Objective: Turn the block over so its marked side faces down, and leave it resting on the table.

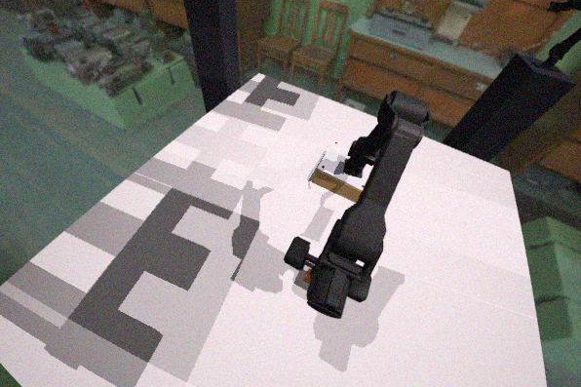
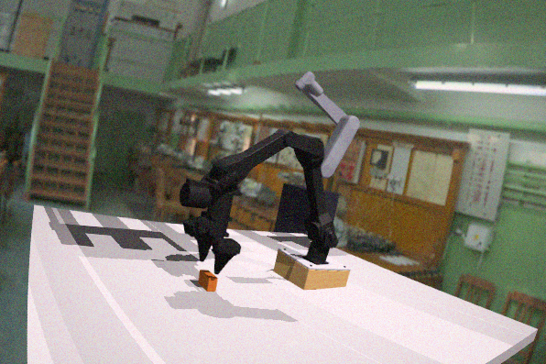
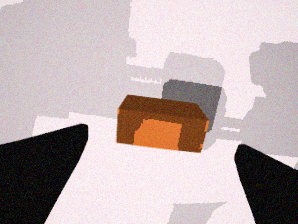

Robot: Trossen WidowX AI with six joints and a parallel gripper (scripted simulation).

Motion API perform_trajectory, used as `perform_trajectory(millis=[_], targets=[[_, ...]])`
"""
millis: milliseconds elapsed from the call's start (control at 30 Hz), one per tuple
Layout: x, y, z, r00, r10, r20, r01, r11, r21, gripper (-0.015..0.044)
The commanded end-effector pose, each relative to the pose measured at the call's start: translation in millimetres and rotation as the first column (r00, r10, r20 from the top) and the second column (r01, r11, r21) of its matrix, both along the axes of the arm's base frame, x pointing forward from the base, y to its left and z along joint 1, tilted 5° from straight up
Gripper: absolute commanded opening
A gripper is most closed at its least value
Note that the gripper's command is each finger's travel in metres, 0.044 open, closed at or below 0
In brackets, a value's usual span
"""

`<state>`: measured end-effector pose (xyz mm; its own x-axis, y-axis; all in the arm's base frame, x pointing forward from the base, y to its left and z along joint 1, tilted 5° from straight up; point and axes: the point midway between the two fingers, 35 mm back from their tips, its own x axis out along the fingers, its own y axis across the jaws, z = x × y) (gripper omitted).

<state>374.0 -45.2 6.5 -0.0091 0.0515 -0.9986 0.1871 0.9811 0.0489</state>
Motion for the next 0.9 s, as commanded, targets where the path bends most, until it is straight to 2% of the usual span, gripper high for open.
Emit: perform_trajectory(millis=[0,600,800,867], targets=[[-2.0,1.8,-10.9,1.0,-0.002,-0.013,0.003,1.0,0.008,0.044],[-3.0,3.3,-34.5,1.0,-0.002,-0.013,0.003,1.0,0.008,0.044],[-3.0,3.3,-34.5,1.0,-0.002,-0.013,0.003,1.0,0.008,0.0282],[-3.0,3.3,-34.5,1.0,-0.002,-0.013,0.003,1.0,0.008,0.0269]])
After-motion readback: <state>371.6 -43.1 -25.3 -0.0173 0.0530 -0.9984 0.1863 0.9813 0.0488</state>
